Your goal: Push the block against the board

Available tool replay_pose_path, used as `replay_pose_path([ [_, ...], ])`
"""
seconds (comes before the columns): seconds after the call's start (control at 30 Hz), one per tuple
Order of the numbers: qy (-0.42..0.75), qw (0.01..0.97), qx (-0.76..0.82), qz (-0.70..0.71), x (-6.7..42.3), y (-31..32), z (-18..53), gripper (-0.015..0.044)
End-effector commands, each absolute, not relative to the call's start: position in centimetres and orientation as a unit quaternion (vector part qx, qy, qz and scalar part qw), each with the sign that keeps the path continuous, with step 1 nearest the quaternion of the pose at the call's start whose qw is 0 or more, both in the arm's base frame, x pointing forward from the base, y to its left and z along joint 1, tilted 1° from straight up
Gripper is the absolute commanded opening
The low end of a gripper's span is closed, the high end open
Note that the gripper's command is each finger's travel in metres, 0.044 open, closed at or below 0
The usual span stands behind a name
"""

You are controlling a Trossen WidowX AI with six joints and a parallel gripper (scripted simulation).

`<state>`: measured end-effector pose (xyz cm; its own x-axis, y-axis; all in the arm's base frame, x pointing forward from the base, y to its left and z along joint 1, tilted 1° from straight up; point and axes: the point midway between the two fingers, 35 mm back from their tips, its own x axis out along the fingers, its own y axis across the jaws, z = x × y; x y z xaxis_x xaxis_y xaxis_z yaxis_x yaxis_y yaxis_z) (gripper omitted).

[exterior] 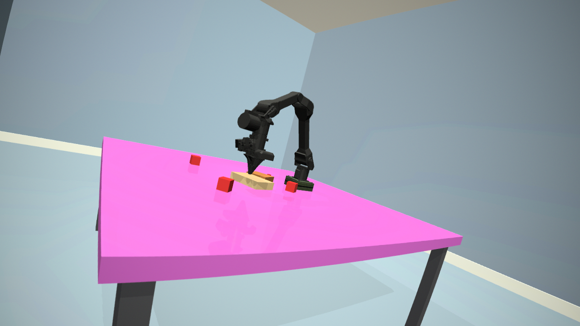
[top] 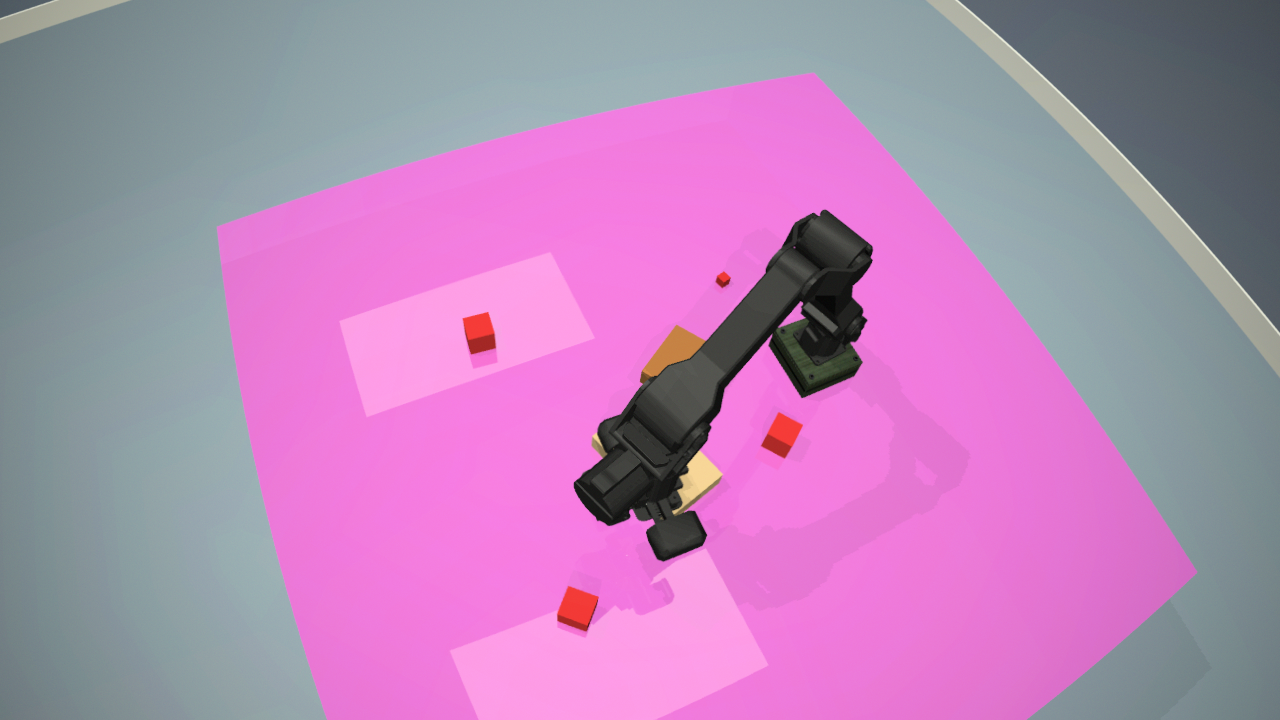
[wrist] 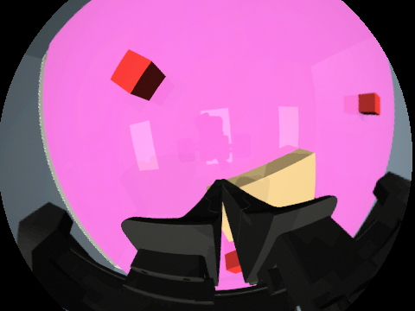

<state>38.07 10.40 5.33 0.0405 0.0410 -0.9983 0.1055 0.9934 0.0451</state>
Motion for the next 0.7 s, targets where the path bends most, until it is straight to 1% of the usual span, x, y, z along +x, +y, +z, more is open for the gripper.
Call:
replay_pose_path([
  [0.0,0.698,0.716,0.008,0.014,38.1,10.6,3.2,0.0],
  [0.2,0.694,0.714,-0.056,0.076,38.3,11.0,0.8,0.0],
  [0.67,0.694,0.713,-0.058,0.078,37.5,10.9,0.8,0.0],
])
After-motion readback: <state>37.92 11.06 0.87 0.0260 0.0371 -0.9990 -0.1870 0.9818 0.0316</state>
